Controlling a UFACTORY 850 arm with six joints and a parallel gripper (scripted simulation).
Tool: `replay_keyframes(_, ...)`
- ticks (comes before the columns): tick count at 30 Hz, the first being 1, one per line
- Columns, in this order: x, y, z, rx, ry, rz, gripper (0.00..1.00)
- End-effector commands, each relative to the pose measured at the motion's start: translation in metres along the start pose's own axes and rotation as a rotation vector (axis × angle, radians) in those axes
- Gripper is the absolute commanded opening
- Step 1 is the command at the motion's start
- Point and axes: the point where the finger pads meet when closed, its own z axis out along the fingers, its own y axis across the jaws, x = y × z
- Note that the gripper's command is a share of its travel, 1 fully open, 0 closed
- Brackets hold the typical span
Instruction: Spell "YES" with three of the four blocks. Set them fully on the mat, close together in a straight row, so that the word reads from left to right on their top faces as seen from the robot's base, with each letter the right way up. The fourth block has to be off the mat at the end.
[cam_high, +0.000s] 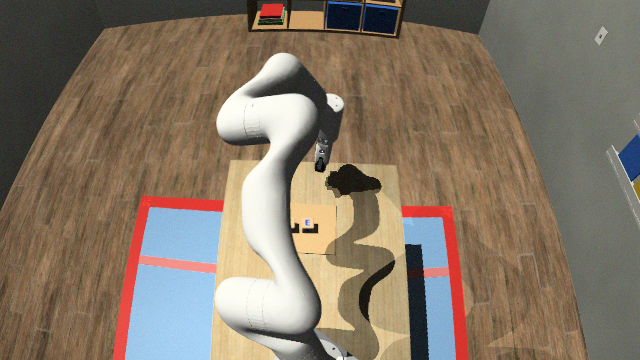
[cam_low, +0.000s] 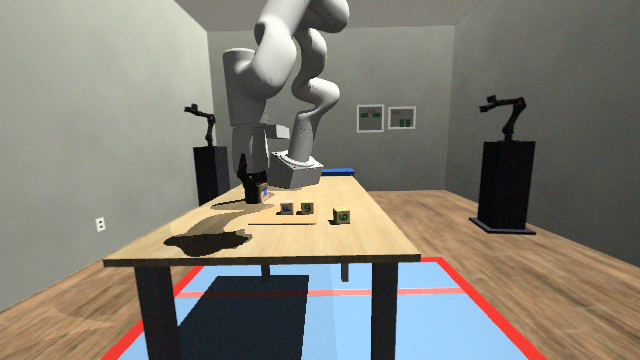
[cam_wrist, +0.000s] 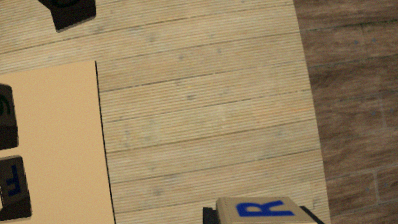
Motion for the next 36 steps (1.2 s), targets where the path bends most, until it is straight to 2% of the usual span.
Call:
replay_keyframes(1,-0.002,-0.006,-0.001,0.0,-0.004,0.138,0.41)
replay_keyframes(10,-0.007,-0.021,-0.002,-0.001,0.002,0.404,0.41)
replay_keyframes(12,-0.007,-0.021,-0.002,-0.001,0.002,0.404,0.41)
replay_keyframes(13,-0.009,-0.026,-0.002,-0.002,0.003,0.488,0.41)
replay_keyframes(27,-0.017,-0.05,-0.003,-0.003,0.007,0.887,0.41)
replay_keyframes(29,-0.017,-0.05,-0.003,-0.003,0.007,0.887,0.41)
replay_keyframes(30,-0.018,-0.055,-0.003,-0.003,0.008,0.971,0.41)
replay_keyframes(36,-0.022,-0.066,-0.003,-0.003,0.008,1.133,0.41)
